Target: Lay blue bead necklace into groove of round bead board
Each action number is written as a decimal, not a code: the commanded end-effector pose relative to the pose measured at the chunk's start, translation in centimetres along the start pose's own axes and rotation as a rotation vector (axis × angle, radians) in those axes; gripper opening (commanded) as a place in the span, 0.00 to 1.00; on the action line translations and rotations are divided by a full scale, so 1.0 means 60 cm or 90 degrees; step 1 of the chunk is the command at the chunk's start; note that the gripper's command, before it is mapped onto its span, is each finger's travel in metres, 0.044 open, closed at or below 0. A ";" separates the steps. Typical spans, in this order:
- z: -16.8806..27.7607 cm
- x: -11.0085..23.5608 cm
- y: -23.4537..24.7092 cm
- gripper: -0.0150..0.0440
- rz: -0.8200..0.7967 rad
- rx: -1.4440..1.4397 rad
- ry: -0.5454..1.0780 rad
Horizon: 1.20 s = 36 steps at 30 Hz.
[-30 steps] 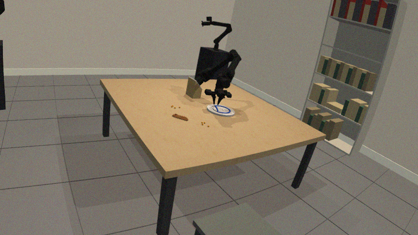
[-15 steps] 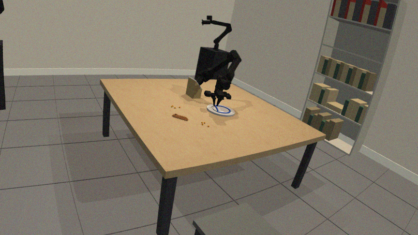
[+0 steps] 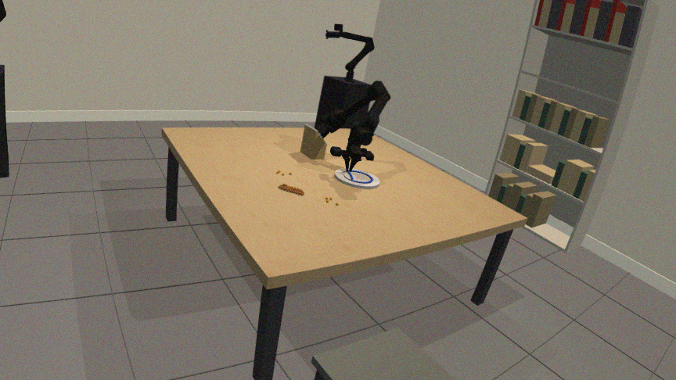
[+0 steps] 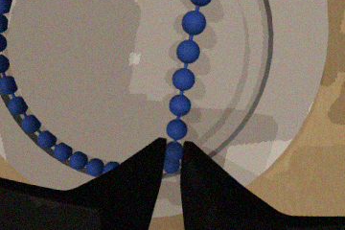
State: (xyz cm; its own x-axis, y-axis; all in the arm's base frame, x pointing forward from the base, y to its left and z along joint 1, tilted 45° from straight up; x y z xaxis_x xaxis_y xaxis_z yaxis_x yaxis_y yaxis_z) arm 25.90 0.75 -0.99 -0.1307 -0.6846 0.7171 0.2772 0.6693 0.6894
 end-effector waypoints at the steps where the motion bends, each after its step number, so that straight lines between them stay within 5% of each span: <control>1: -0.001 0.001 0.000 0.25 0.000 0.000 0.000; 36: 0.014 0.010 -0.015 0.25 -0.001 -0.003 0.001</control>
State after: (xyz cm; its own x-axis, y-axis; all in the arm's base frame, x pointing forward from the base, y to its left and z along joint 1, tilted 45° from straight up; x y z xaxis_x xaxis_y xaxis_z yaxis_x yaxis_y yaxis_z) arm 25.06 0.07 -0.94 -0.1317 -0.6873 0.7143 0.2802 0.6654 0.6919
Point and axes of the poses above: the point midway between the two fingers, 35 mm back from their tips, its own x axis back along the fingers, its own y axis across the jaws, z = x × y, the point moved 1 cm from there along x, back along the fingers, and after that the axes turned 13 degrees about x, right-handed, at the moved point
